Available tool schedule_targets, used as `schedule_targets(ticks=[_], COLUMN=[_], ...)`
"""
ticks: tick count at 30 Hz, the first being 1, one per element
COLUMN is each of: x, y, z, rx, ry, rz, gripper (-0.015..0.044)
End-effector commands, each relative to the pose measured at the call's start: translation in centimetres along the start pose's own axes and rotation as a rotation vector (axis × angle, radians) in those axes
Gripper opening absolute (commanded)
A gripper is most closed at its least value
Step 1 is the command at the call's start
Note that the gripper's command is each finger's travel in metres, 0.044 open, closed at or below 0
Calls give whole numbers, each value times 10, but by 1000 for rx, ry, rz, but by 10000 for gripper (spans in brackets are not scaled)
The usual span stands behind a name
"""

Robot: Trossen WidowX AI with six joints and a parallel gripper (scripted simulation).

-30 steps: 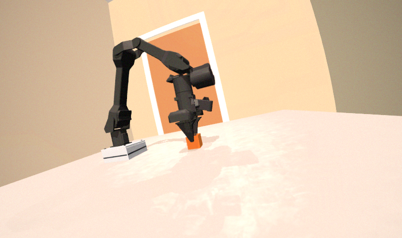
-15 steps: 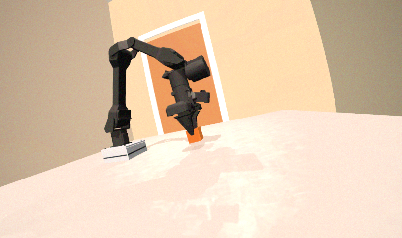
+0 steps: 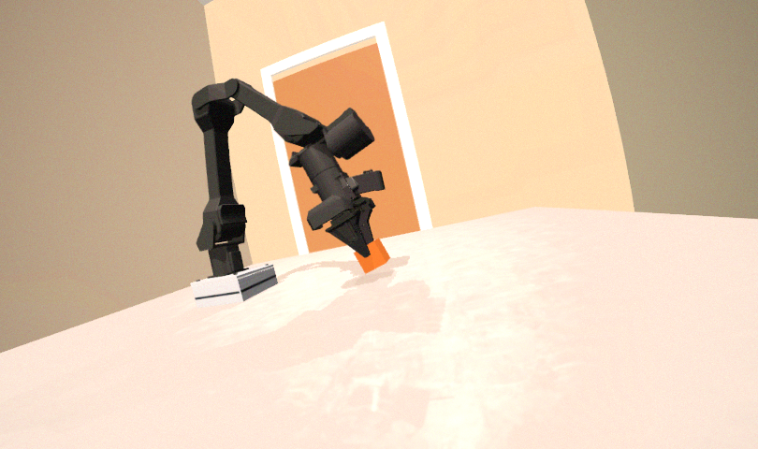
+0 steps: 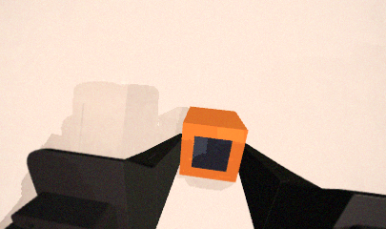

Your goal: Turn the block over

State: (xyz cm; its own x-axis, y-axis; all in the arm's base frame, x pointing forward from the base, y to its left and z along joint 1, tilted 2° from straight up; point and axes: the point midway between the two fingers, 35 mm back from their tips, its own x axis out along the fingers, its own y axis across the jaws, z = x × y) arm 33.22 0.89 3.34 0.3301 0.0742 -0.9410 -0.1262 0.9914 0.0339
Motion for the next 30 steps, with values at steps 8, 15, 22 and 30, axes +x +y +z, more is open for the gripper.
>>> schedule_targets(ticks=[8, 15, 22, 30], x=[-4, -4, 13, 27], y=[1, 1, -1, -2], z=[-2, -3, 1, 1], rx=[-6, -7, -4, -1], ry=[-185, -212, -301, -414], rz=[3, 3, 3, 3], gripper=[0, 0, 0, 0])
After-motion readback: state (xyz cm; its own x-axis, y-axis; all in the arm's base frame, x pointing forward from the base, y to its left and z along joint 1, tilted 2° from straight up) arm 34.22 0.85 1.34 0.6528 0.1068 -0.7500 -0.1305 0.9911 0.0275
